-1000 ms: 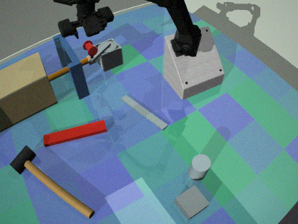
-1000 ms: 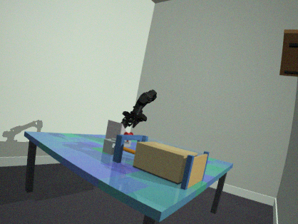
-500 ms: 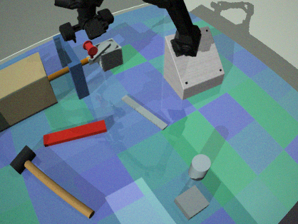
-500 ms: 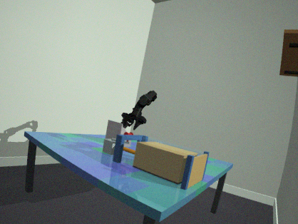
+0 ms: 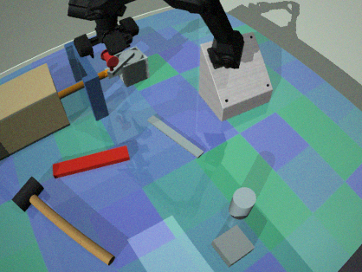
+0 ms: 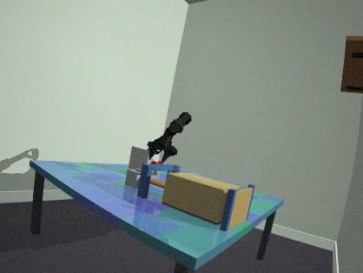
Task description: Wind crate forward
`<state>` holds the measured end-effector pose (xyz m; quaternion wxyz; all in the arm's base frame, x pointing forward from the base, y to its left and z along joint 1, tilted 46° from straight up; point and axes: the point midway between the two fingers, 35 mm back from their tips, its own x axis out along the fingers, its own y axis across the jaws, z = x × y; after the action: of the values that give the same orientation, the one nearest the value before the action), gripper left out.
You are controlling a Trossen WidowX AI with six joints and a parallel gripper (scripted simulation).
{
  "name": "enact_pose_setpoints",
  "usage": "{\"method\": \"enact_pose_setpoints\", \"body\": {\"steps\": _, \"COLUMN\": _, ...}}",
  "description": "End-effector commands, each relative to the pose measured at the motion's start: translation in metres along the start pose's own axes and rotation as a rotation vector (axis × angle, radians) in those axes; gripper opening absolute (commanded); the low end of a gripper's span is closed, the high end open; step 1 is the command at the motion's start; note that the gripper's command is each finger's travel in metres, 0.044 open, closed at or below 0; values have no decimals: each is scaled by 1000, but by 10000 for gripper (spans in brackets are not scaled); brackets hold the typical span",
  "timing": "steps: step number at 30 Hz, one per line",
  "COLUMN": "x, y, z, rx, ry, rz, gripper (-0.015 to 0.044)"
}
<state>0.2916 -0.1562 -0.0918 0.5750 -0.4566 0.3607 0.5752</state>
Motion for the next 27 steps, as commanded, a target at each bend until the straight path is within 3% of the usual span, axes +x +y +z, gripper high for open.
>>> {"method": "enact_pose_setpoints", "body": {"steps": 1, "x": 7, "y": 1, "z": 4, "rx": 5, "ry": -8, "rz": 0, "gripper": 440}}
{"method": "enact_pose_setpoints", "body": {"steps": 23, "x": 34, "y": 3, "z": 20, "rx": 5, "ry": -11, "rz": -1, "gripper": 440}}
{"method": "enact_pose_setpoints", "body": {"steps": 27, "x": 32, "y": 2, "z": 18, "rx": 0, "ry": -5, "rz": 0, "gripper": 335}}
